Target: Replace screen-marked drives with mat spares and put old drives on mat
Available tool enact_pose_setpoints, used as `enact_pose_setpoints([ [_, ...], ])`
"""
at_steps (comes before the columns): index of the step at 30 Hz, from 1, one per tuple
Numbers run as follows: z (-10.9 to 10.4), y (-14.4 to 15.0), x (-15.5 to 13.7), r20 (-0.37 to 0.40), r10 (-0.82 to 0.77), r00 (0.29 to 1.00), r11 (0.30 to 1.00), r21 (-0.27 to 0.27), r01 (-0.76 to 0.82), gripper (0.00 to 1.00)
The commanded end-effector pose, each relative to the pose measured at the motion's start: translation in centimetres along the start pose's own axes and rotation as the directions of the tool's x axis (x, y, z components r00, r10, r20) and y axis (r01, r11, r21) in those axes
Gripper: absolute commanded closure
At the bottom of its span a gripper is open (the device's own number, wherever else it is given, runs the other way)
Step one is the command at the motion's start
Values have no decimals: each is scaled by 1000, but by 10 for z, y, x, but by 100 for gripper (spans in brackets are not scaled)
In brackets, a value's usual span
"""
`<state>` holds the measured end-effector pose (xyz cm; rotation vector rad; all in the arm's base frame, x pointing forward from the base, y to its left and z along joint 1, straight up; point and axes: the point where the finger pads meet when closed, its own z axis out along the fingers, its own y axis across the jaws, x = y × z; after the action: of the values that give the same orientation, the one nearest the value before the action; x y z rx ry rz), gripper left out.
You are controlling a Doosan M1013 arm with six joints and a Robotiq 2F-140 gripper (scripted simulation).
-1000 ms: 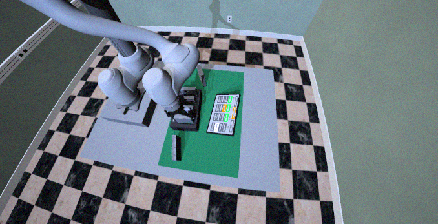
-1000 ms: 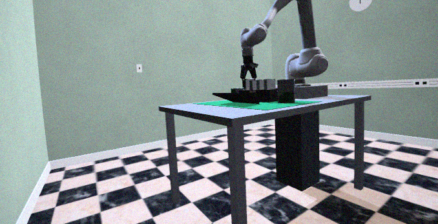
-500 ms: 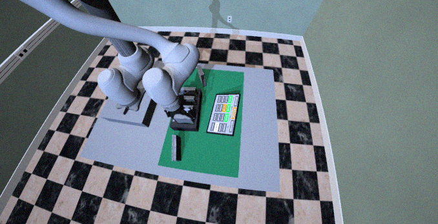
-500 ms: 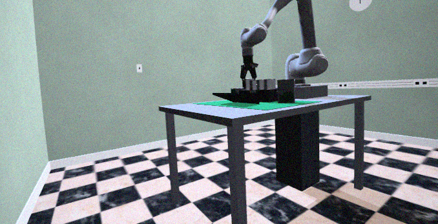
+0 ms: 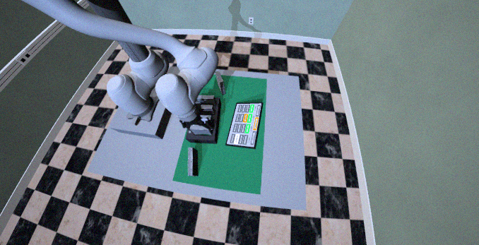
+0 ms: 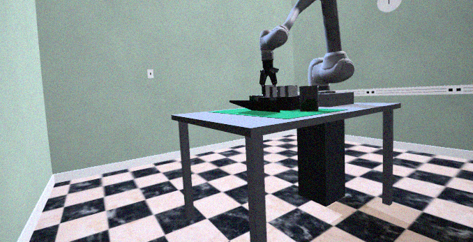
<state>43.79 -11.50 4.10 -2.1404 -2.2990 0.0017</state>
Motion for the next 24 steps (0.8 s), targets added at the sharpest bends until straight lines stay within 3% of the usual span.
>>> enact_pose_setpoints([
  [1, -1, 0, 0, 0, 0, 1000, 1000, -1, 0, 90],
  [24, -30, 0, 0, 0, 0, 1000, 1000, -1, 0, 90],
])
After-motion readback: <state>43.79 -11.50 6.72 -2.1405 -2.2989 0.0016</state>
